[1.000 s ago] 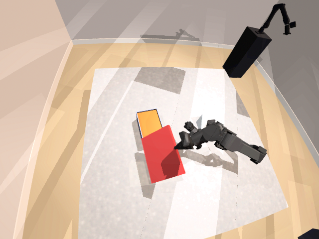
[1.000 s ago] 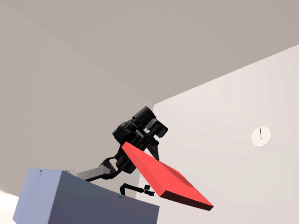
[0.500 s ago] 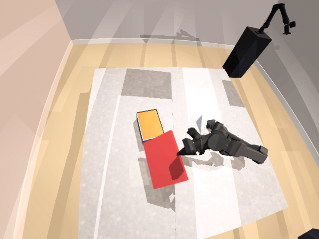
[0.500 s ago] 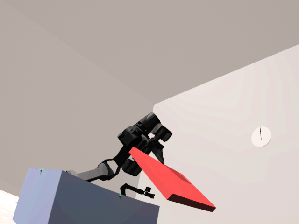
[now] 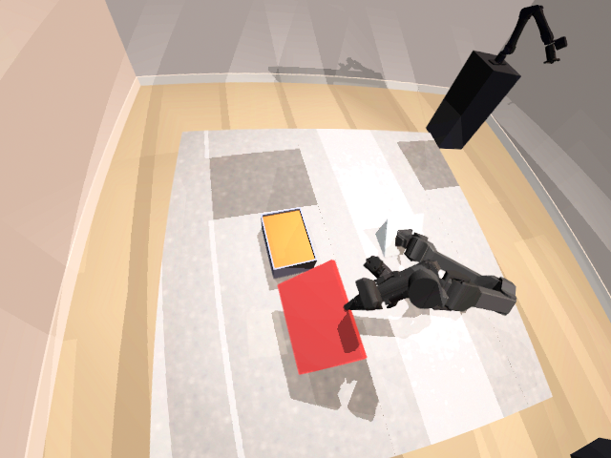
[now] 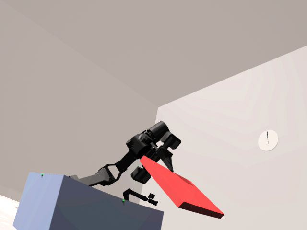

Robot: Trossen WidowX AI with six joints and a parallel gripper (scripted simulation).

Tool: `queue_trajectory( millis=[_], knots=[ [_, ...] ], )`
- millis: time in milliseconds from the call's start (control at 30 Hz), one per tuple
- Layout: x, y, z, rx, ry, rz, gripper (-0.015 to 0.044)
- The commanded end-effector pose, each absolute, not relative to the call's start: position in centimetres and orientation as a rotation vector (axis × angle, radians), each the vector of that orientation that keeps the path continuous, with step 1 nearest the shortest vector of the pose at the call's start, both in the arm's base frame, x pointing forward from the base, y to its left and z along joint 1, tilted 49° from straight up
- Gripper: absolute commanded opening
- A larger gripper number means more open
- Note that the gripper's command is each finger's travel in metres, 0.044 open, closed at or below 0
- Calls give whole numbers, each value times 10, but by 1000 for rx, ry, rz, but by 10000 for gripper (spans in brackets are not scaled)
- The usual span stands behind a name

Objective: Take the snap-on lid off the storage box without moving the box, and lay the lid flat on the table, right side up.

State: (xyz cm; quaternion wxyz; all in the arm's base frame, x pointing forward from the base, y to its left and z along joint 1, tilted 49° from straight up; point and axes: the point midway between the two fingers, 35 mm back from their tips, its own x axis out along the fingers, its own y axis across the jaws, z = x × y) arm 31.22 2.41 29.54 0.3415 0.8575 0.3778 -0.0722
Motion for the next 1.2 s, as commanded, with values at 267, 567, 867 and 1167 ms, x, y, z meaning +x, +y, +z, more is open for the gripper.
queue_trajectory(
  millis=[267,567,867,1167],
  knots=[
    [306,37,319,2229,959,-181,0],
    [302,49,332,2229,959,-181,0],
    [300,54,337,2229,959,-180,0],
    [299,59,328,2229,959,-180,0]
  ],
)
